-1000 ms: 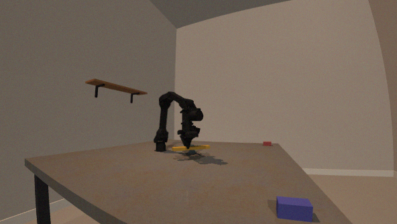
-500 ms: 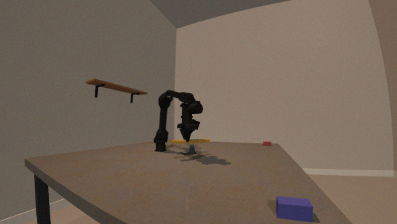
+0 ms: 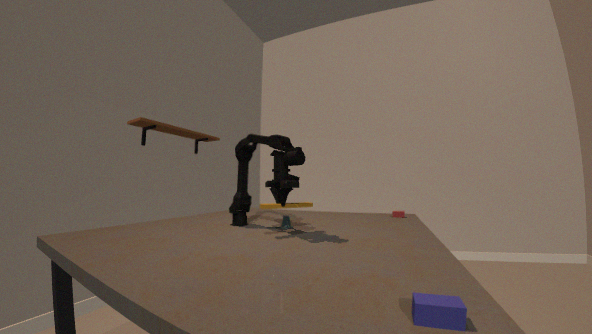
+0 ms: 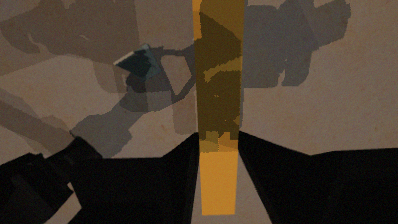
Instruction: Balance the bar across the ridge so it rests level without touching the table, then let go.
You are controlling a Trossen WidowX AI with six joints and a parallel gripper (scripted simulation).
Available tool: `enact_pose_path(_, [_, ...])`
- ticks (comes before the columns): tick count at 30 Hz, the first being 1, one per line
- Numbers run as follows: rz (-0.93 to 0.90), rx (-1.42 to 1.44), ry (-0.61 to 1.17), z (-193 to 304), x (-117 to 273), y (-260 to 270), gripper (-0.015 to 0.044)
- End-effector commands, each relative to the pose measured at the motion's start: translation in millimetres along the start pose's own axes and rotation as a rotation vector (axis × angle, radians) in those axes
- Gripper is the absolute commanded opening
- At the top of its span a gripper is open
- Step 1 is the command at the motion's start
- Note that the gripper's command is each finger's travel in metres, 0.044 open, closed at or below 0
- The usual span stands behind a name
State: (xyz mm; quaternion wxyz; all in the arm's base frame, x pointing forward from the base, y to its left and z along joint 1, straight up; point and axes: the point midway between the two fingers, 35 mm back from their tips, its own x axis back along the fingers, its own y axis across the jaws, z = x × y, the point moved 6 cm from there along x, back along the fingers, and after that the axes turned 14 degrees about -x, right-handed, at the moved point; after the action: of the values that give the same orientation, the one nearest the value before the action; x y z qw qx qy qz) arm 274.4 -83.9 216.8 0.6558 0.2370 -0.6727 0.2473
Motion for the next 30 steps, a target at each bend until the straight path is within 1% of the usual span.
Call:
enact_pose_path(1, [0.001, 0.053, 0.001, -4, 2, 15, 0.0])
enact_pose_path(23, [-0.006, 0.375, -0.003, -25, 2, 96, 0.0])
enact_pose_path(30, [-0.007, 0.419, -0.003, -27, -1, 105, 0.0])
